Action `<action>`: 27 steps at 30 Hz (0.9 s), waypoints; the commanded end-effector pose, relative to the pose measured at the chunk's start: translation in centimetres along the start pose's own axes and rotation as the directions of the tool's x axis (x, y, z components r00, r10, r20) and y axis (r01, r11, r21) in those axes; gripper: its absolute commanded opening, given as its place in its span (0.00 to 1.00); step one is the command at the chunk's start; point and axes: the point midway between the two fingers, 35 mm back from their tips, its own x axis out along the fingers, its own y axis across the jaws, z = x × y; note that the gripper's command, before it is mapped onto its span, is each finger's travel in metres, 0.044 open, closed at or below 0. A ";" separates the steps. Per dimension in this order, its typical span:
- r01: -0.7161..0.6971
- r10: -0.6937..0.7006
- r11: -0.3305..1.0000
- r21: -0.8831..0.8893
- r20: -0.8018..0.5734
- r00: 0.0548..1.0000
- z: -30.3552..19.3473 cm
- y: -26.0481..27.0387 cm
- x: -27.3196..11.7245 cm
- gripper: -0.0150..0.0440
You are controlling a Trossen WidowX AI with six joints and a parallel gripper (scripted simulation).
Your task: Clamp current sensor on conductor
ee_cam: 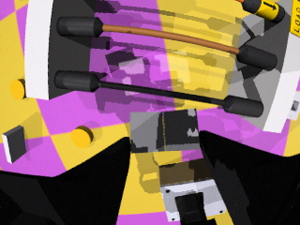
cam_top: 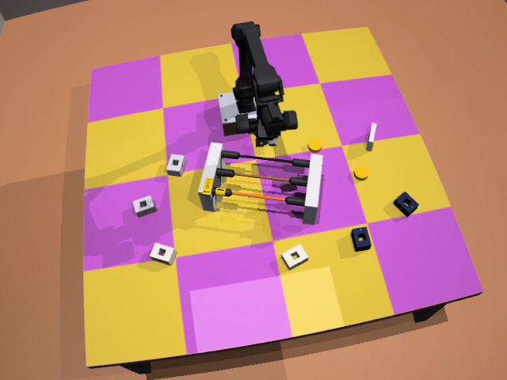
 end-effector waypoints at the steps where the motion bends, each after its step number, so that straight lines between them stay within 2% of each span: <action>1: -0.001 0.002 0.991 -0.137 0.003 1.000 1.8 -0.2 -0.4 0.25; 13: 0.003 0.001 0.873 -0.489 0.007 1.000 6.4 -1.1 -0.6 0.25; 27: 0.009 0.000 0.585 -0.811 0.011 1.000 11.5 -2.7 0.2 0.25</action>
